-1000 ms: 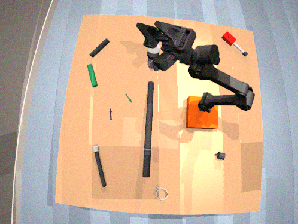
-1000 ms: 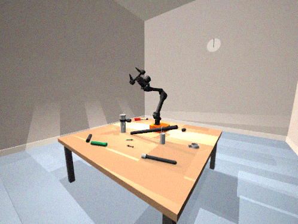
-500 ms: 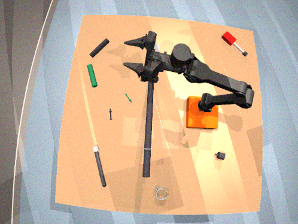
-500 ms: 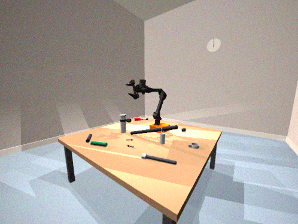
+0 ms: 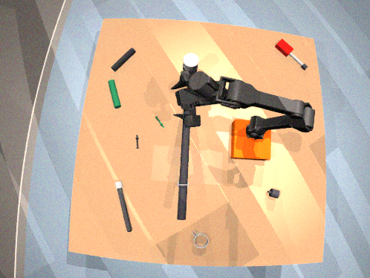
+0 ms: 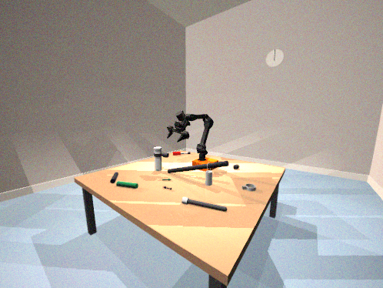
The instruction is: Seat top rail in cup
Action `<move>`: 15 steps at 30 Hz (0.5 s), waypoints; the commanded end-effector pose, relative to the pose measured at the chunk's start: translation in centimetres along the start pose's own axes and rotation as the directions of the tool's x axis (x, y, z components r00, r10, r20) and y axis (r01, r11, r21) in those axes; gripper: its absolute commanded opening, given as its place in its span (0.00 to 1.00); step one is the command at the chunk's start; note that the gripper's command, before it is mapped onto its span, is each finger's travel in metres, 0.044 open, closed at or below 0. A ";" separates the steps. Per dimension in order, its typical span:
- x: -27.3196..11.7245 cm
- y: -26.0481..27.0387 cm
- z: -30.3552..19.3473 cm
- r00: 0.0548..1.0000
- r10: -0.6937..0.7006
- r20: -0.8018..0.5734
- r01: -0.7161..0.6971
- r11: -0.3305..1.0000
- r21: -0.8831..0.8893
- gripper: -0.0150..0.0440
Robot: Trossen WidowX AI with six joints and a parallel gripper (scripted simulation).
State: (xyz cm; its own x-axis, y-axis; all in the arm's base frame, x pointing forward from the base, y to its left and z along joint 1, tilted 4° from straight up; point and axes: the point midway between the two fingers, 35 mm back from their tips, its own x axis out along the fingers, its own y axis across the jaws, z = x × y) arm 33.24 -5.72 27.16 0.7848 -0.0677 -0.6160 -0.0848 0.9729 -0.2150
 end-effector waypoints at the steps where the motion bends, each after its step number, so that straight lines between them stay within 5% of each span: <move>1: -0.4 3.5 -6.4 0.948 0.125 -0.293 -0.030 0.951 0.307 1.00; 15: -0.4 3.3 -6.7 0.945 0.129 -0.302 -0.042 0.959 0.279 1.00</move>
State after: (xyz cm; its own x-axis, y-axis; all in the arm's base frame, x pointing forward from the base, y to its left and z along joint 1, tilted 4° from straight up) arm 28.73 -3.67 21.85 0.5575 -0.0049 -0.8302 0.0743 0.9963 0.0440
